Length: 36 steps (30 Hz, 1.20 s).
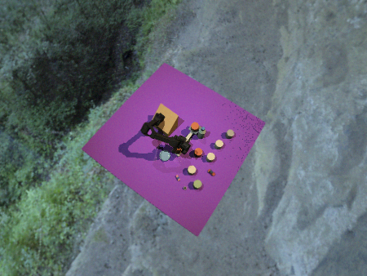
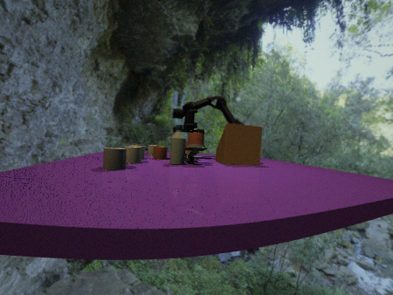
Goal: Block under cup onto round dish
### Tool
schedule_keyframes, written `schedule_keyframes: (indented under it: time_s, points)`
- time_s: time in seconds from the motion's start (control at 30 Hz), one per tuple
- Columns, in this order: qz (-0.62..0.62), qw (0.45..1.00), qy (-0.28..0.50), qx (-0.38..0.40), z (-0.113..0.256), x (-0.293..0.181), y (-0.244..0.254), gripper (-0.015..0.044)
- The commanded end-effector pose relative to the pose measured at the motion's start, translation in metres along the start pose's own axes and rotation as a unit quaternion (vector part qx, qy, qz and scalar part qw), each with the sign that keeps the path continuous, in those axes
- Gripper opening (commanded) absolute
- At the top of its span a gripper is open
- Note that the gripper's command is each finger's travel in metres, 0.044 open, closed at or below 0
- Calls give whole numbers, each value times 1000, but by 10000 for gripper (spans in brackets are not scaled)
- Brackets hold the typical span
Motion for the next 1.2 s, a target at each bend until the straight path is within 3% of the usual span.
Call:
schedule_keyframes:
  time_s: [0.0,0.6,0.67,1.03,1.17]
  points:
    - [7,1000,-1,4,-9,3,1,440]
    - [8,1000,1,4,-34,2,3,440]
    - [8,1000,1,4,-34,2,3,388]
    - [8,1000,1,4,-34,2,3,314]
    - [8,1000,1,4,-33,3,3,209]
Point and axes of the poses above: the point midway between the two fingers, 35 mm back from their tips, its own z axis back along the fingers, its own y axis across the jaws, x = y × z, the point moved 8 cm from there along z, back along the fingers, and after that the axes turned 1 degree about z, right-handed, at the moved point
